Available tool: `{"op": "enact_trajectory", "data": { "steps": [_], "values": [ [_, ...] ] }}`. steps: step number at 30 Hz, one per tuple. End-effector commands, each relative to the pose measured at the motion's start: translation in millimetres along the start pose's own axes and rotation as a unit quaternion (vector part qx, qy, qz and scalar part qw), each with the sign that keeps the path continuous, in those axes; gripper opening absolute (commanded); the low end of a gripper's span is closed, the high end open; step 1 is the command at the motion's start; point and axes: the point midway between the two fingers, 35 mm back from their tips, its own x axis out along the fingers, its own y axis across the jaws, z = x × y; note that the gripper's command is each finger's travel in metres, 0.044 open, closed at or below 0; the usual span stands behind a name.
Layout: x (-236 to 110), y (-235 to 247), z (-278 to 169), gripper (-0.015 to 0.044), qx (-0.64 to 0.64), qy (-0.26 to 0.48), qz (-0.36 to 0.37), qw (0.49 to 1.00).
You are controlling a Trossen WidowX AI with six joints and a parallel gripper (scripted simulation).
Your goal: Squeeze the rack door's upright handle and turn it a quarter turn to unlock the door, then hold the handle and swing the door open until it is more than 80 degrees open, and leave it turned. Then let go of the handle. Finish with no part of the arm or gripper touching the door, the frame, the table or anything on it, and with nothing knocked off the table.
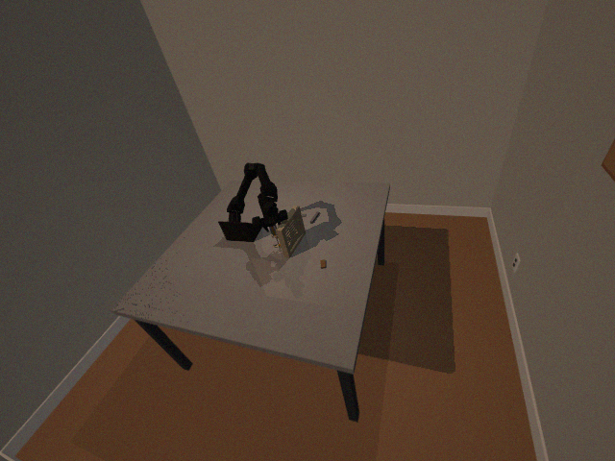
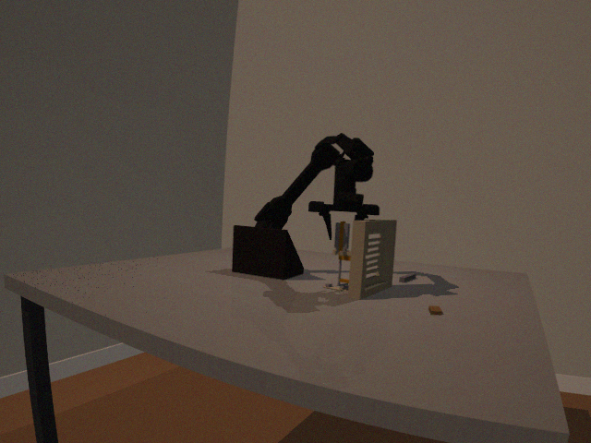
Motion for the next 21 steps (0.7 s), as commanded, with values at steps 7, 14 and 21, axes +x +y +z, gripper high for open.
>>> {"op": "enact_trajectory", "data": {
  "steps": [7,14,21],
  "values": [
    [-0.9,0.2,-0.5,0.0286,-0.255,-0.001,0.0,0.967],
    [-0.9,0.2,-0.5,0.0286,-0.418,-0.001,0.0,0.909],
    [-0.9,0.2,-0.5,0.0286,-0.568,-0.001,0.0,0.823]
  ]
}}
